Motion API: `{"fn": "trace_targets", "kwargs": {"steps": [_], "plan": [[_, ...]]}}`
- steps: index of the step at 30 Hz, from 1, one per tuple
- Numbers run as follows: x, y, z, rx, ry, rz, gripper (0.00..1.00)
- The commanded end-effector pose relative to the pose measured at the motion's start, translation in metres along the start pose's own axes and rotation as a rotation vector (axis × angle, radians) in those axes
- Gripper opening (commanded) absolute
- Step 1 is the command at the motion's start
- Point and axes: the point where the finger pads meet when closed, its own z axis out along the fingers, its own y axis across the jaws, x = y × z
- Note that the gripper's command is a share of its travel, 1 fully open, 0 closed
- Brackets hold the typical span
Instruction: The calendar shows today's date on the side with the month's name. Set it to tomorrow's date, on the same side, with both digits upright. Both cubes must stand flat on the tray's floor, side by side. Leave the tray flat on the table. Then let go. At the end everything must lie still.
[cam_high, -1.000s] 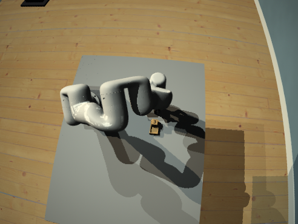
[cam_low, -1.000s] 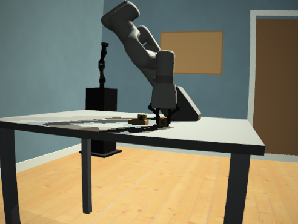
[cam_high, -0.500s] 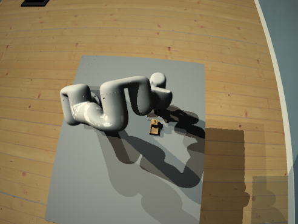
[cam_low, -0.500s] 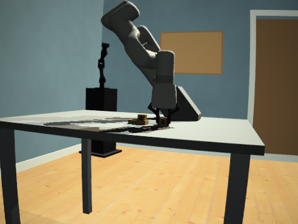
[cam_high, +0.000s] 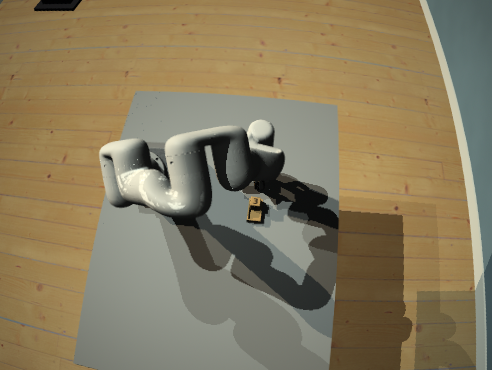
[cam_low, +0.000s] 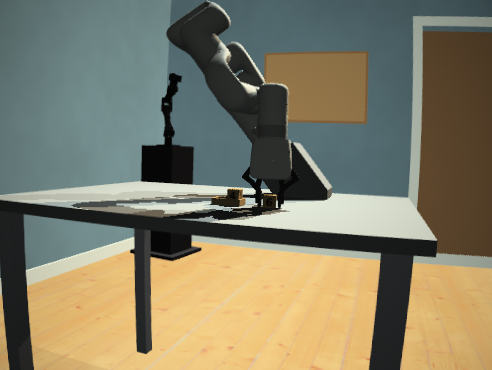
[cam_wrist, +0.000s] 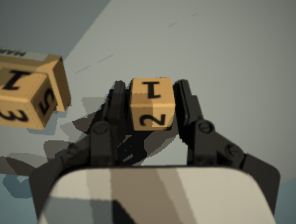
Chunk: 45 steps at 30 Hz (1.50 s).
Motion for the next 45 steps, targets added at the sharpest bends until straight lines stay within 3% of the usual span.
{"fn": "trace_targets", "kwargs": {"steps": [1,14,22,33,42,43,45], "plan": [[-0.001,0.000,-0.001,-0.001,-0.003,0.001,0.49],[-0.001,0.000,-0.006,-0.001,-0.003,0.001,0.49],[-0.001,0.000,-0.029,-0.001,-0.003,0.001,0.49],[-0.001,0.000,-0.083,-0.001,-0.003,0.001,0.49],[-0.001,0.000,-0.091,-0.001,-0.003,0.001,0.49],[-0.001,0.000,-0.091,-0.001,-0.003,0.001,1.00],[-0.001,0.000,-0.091,-0.001,-0.003,0.001,1.00]]}}
